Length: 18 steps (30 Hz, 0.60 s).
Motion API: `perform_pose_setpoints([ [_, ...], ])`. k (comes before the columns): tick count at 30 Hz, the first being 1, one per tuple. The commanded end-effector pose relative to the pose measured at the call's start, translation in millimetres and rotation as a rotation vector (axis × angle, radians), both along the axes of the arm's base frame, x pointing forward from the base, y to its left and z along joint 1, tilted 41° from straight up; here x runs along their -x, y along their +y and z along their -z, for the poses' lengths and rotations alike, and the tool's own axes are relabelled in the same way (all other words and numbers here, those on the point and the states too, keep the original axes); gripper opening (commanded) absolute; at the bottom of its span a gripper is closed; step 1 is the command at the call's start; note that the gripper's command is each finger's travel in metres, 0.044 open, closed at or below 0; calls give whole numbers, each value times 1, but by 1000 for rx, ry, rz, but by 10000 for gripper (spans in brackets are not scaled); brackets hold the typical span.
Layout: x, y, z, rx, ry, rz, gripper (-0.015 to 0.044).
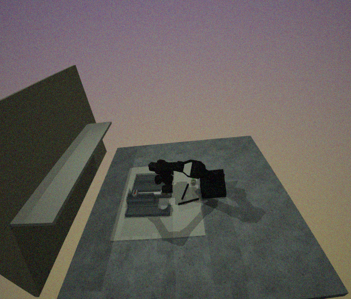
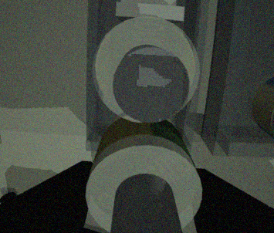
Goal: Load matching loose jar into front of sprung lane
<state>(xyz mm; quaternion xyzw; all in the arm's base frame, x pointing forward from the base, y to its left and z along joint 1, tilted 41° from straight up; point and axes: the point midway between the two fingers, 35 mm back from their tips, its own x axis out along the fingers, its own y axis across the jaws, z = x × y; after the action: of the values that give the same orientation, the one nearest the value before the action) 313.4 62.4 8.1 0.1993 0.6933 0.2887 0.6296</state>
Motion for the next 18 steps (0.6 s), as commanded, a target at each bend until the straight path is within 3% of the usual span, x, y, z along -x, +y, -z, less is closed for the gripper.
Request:
perform_pose_setpoints([
  [1, -10, 1, -4, -8, -29, 5, 0],
  [18, -18, 2, -6, -8, -29, 5, 0],
])
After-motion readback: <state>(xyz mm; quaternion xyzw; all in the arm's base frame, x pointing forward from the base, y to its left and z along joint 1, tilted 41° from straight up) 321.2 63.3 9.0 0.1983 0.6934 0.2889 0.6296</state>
